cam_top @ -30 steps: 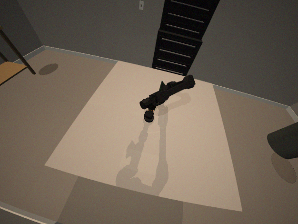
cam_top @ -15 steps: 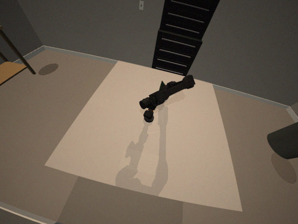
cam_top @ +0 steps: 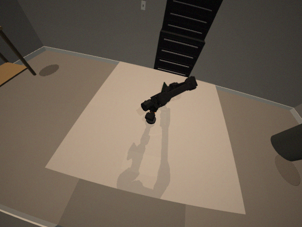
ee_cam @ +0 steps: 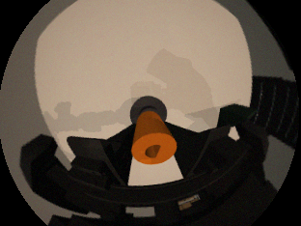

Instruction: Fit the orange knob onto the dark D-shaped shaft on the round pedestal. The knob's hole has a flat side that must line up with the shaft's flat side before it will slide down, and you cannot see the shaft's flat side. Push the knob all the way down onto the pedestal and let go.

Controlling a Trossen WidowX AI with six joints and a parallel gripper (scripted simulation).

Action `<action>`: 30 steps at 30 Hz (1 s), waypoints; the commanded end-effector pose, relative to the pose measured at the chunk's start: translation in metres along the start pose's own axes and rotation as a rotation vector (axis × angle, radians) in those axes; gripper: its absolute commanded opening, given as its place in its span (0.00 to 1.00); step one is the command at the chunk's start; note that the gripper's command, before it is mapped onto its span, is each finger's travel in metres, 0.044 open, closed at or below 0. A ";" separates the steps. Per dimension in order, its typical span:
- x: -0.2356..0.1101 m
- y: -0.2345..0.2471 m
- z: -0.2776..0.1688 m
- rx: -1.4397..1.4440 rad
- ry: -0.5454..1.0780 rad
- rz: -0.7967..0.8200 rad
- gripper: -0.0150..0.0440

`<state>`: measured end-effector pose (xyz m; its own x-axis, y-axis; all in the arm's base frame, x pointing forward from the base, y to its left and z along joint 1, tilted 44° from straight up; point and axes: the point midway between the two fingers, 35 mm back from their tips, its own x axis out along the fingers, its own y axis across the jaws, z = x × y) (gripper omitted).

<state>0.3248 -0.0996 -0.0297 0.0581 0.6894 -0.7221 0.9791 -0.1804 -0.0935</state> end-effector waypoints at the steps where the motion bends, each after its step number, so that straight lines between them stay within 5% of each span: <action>1: 0.000 0.001 0.000 0.002 0.001 0.004 0.25; 30: 0.002 -0.004 -0.003 0.054 0.002 0.004 0.25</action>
<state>0.3218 -0.0971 -0.0288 0.0580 0.6891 -0.7223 0.9682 -0.2153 -0.1276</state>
